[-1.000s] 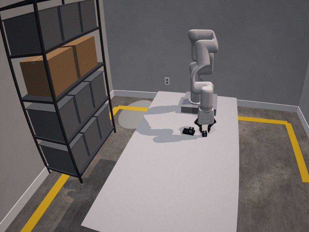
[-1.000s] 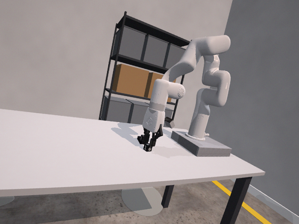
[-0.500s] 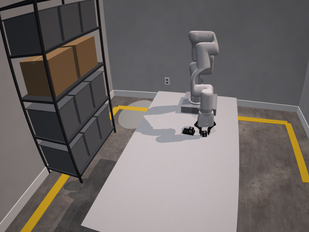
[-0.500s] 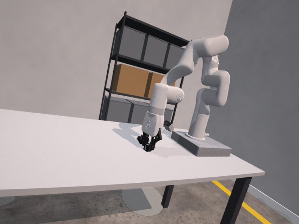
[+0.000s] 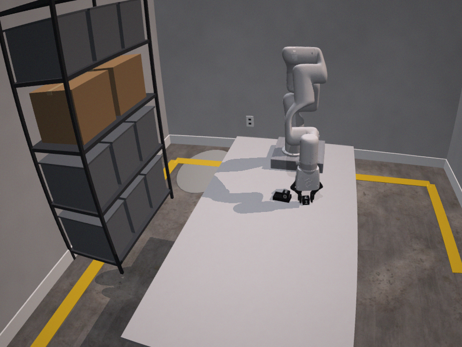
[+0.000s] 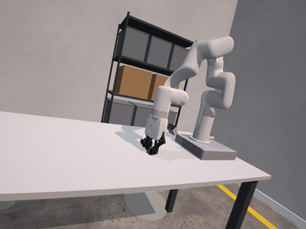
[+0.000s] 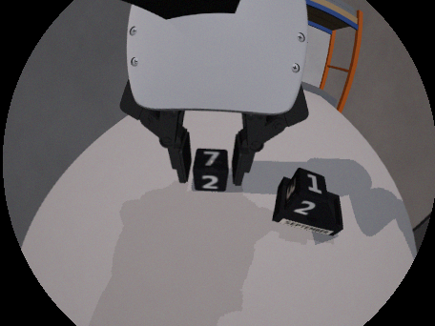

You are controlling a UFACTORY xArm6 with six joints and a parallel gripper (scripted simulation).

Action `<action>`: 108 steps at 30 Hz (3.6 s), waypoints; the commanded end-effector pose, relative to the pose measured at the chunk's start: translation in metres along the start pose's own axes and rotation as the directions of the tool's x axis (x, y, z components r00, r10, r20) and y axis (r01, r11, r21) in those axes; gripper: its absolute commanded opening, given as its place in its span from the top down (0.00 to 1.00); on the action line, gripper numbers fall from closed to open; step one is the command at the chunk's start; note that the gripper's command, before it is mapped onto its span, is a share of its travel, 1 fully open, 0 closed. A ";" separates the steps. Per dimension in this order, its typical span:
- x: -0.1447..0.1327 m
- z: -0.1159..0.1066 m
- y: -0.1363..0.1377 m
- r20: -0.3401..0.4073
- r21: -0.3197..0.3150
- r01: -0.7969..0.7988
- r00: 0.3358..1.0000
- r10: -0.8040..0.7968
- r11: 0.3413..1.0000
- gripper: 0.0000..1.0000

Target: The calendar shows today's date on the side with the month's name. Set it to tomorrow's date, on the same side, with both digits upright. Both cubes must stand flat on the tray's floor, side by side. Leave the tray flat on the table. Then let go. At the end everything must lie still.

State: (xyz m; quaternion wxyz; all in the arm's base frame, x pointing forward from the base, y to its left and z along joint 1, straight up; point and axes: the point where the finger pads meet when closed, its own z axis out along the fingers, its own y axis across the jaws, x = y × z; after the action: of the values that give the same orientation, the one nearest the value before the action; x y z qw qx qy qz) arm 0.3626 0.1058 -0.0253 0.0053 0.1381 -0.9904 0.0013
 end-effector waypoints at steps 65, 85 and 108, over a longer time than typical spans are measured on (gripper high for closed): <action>-0.001 -0.011 0.000 0.003 0.000 0.000 1.000 0.000 1.000 0.73; -0.001 -0.101 0.000 0.003 0.000 0.000 1.000 0.000 1.000 0.73; 0.006 -0.103 -0.025 0.003 -0.002 -0.377 0.926 0.377 0.926 0.73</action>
State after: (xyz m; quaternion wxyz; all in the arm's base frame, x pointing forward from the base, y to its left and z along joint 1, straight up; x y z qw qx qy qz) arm 0.3637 0.0893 0.0759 0.0064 0.0147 -0.9999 -0.0019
